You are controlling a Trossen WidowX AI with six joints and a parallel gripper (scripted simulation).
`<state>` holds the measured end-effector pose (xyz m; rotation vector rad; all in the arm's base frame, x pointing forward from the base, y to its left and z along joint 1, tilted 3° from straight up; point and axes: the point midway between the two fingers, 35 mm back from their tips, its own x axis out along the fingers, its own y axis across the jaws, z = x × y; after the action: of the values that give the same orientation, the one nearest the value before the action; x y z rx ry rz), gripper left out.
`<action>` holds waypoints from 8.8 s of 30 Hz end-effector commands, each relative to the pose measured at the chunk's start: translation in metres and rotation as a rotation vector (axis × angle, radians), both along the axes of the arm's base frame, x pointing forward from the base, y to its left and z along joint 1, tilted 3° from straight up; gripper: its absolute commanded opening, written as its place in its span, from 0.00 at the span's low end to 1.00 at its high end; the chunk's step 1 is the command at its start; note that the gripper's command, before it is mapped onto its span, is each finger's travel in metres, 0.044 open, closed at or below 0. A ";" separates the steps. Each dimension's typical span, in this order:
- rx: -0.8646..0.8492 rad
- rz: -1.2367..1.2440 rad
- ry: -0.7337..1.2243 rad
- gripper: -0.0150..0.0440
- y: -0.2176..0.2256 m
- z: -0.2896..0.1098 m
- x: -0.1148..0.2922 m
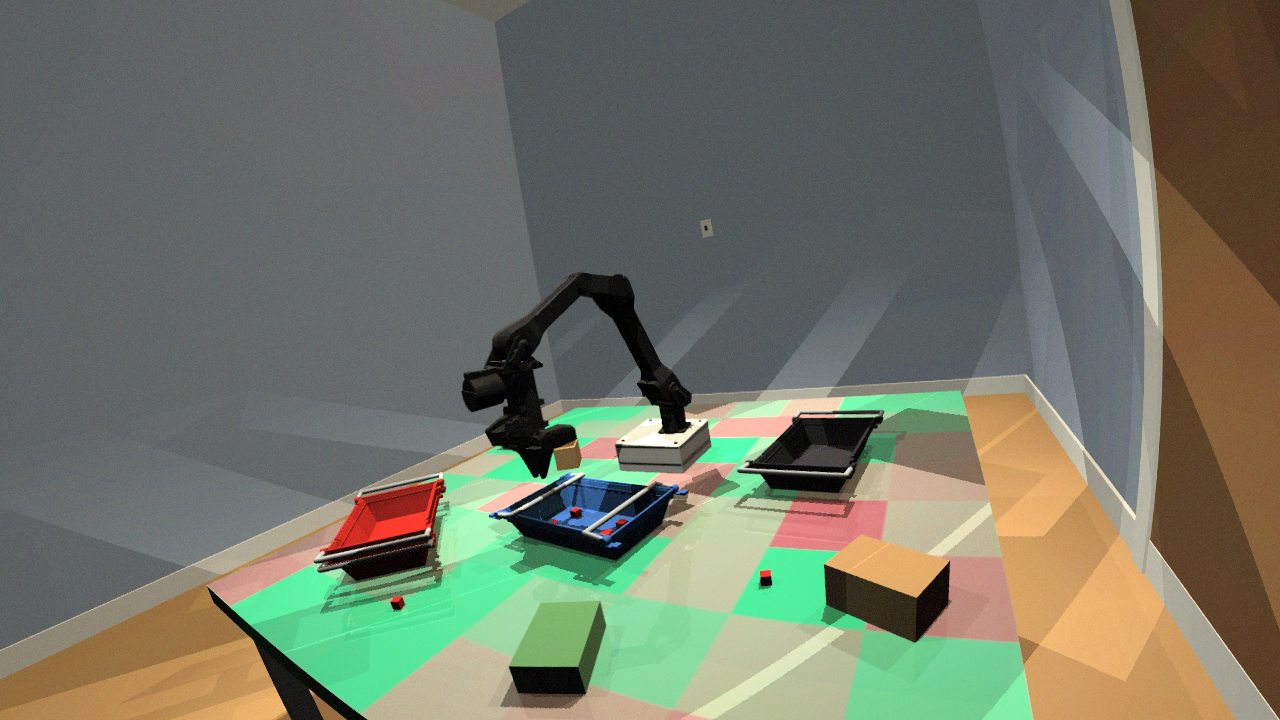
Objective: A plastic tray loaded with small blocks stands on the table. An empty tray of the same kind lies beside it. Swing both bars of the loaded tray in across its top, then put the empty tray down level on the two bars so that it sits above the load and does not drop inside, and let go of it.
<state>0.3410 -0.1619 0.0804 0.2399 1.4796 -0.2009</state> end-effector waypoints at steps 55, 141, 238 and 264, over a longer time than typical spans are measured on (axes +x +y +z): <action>0.002 0.001 0.005 0.25 0.001 -0.002 0.000; -0.201 3.001 -0.092 1.00 0.410 0.001 -0.234; -0.208 3.139 -0.100 0.25 0.412 -0.009 -0.253; -0.209 3.138 -0.104 0.25 0.435 0.027 -0.246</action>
<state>0.0907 0.2605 0.0894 -2.1008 0.2559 2.0285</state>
